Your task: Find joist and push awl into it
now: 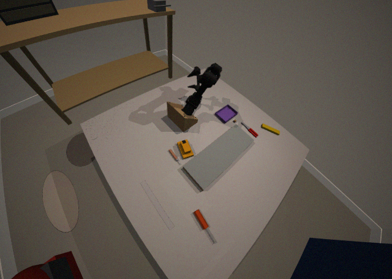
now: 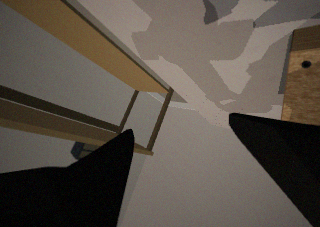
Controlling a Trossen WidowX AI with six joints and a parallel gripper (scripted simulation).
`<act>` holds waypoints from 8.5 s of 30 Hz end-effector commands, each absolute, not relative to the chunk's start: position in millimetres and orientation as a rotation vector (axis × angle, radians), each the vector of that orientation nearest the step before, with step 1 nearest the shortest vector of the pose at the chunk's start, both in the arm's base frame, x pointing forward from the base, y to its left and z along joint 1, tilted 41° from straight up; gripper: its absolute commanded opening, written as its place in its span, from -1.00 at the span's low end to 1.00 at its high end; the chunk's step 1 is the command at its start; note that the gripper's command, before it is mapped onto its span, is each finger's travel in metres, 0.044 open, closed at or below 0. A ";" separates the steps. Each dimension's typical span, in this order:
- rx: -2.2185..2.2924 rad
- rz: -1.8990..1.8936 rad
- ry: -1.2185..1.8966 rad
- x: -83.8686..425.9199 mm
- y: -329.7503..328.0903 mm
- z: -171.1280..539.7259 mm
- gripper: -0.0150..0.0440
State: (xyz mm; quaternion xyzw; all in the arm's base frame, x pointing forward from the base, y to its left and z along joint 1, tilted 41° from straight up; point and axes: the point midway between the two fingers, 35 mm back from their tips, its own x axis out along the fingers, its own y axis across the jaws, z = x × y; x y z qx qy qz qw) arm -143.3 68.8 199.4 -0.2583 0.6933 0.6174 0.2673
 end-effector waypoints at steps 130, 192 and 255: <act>0.860 0.113 1.315 180.5 -126.9 -122.9 1.00; 0.856 0.114 1.315 177.2 -187.4 -52.2 -0.49; 0.642 0.382 1.209 345.3 -220.6 -77.9 -0.49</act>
